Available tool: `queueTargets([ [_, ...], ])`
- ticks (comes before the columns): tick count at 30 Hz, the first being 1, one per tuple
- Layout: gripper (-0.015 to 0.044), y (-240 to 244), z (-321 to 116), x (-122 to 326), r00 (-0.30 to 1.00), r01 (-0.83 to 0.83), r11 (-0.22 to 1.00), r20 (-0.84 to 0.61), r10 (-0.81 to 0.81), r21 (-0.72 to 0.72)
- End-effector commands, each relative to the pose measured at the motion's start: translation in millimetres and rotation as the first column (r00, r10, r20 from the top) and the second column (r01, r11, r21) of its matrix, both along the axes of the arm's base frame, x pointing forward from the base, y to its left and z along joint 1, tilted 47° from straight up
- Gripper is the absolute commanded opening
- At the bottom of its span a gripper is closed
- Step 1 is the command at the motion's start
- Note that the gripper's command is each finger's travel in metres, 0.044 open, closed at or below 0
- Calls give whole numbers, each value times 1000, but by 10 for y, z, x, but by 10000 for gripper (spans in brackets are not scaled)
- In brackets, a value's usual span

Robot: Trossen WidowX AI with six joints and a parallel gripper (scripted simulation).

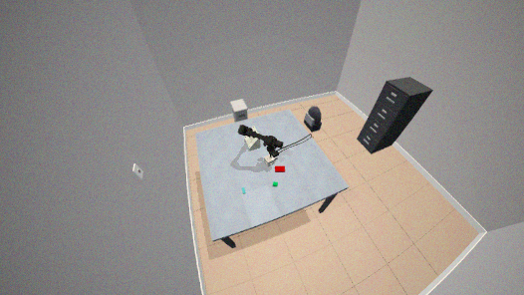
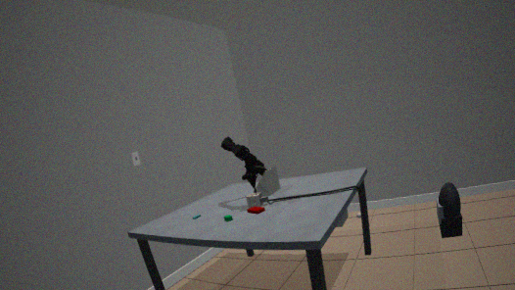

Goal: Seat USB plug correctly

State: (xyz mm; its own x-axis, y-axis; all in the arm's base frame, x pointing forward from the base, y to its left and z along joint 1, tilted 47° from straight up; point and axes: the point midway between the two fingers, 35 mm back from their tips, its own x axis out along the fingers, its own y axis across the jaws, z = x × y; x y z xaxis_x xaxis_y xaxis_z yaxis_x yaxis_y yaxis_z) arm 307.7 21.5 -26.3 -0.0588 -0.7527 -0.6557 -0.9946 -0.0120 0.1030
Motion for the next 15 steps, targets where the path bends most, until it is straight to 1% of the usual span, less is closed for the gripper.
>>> queueTargets([
  [1,0,-12,-7,-5,1000,2,1000,4,-2,-4],
  [15,0,-24,-19,-6,1000,2,1000,4,-2,-4],
])
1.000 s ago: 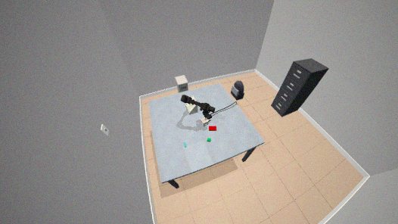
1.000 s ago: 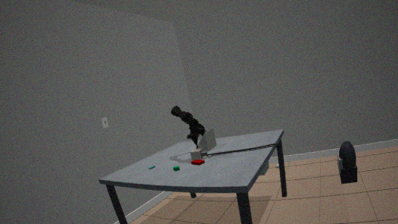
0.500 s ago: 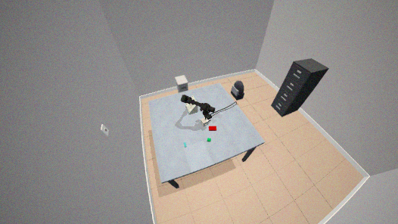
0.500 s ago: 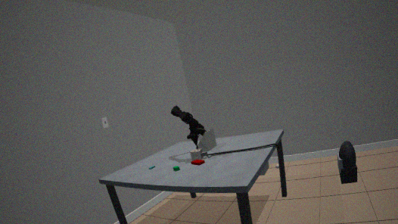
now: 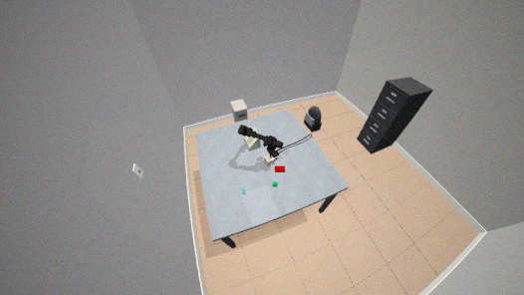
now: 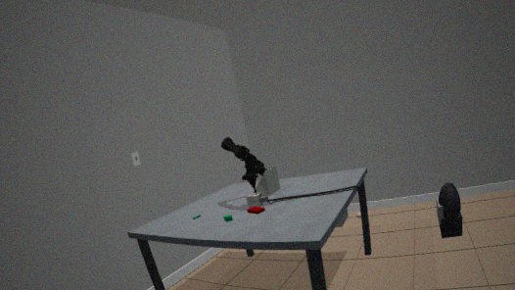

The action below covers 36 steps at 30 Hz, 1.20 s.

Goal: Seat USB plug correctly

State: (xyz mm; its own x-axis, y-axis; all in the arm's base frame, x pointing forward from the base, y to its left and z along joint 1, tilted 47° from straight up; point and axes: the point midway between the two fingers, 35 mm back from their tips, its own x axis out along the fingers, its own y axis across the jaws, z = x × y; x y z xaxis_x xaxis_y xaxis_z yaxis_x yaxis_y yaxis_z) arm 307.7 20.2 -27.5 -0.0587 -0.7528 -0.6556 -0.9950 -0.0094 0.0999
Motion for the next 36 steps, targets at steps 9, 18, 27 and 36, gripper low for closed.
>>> queueTargets([
  [9,0,-19,-14,-6,1000,-1,1000,1,1,-4],
  [18,0,-27,-22,-7,1000,-1,1000,1,1,-4],
  [27,0,-35,-29,-7,1000,-1,1000,1,1,-4],
  [36,0,-43,-36,-8,1000,-1,1000,1,1,-4],
])
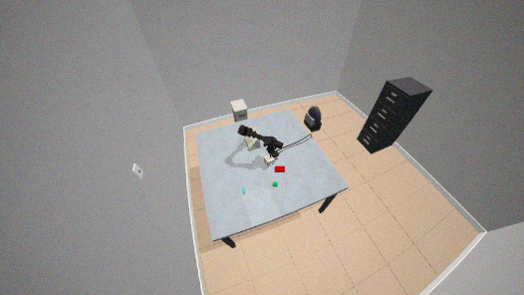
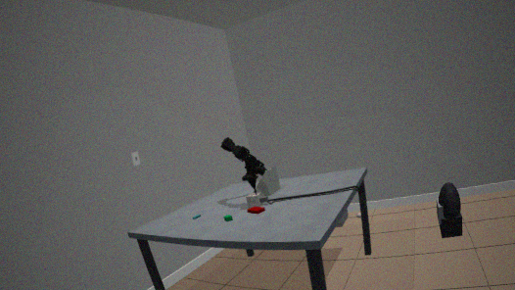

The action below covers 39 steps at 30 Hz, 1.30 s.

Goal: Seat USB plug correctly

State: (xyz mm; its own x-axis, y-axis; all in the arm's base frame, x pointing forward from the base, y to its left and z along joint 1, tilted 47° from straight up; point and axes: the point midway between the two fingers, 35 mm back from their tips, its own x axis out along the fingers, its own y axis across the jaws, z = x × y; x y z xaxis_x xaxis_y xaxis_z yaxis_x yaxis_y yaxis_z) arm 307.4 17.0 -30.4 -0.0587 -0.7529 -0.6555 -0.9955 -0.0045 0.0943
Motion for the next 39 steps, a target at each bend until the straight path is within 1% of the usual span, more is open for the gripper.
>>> queueTargets([
  [1,0,-12,-7,-6,1000,-5,1000,-5,5,-3],
  [39,0,-45,-39,-8,1000,-5,1000,-4,5,-4],
])
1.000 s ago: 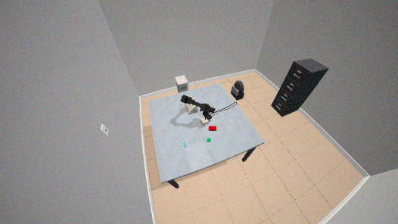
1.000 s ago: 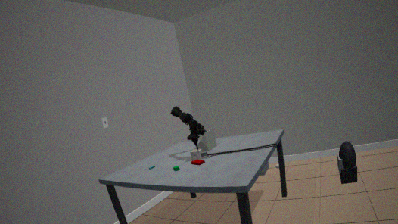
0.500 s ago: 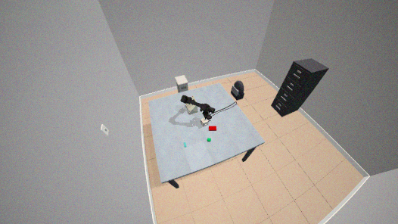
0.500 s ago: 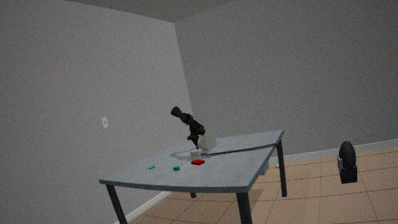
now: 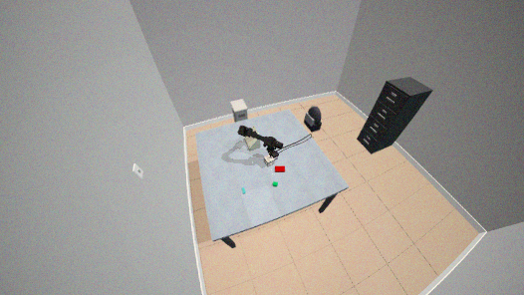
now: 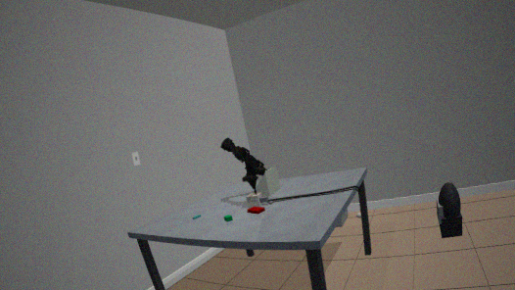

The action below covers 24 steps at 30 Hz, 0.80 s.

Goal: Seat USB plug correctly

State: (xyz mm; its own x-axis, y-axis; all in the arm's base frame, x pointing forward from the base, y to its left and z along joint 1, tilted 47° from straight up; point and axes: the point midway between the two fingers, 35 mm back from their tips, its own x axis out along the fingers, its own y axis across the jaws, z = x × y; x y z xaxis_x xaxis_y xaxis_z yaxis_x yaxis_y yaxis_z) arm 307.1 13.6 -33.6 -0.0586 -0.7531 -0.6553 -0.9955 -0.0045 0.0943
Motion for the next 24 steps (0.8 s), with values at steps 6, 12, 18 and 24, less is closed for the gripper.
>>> queueTargets([
  [6,0,-16,-11,-6,1000,-5,1000,-5,5,-3],
  [12,0,-21,-16,-7,1000,-5,1000,-4,5,-4],
  [18,0,-27,-21,-7,1000,-5,1000,-4,5,-4],
  [24,0,-32,-26,-7,1000,-5,1000,-4,5,-4],
])
